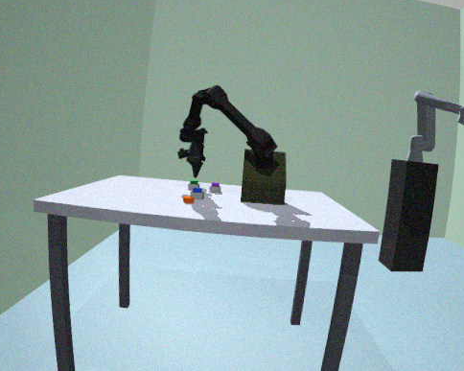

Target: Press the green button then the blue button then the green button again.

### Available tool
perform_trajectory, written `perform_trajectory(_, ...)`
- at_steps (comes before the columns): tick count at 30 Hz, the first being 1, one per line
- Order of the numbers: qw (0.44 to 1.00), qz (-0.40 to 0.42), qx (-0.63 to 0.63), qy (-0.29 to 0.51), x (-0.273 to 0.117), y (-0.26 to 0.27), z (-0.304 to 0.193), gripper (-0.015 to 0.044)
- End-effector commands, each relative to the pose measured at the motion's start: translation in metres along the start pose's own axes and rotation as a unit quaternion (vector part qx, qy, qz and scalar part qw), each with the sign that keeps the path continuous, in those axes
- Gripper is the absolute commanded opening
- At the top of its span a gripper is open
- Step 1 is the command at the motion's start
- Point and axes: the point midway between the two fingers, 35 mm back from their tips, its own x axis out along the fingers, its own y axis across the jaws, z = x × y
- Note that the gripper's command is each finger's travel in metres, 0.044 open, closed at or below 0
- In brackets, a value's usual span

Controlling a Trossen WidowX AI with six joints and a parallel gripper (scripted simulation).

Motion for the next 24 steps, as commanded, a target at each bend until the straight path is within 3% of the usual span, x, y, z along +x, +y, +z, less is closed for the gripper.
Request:
perform_trajectory(1,1.000,-0.005,-0.004,-0.003,-0.011,-0.002,0.003,0.0020)
perform_trajectory(3,1.000,-0.005,-0.004,-0.003,-0.014,-0.002,0.003,0.0020)
perform_trajectory(7,1.000,-0.006,-0.004,-0.003,-0.070,-0.002,0.003,0.0020)
perform_trajectory(13,1.000,-0.007,-0.004,-0.002,-0.074,0.001,0.003,0.0020)
perform_trajectory(24,0.999,-0.028,-0.014,-0.006,-0.083,0.146,0.004,0.0020)
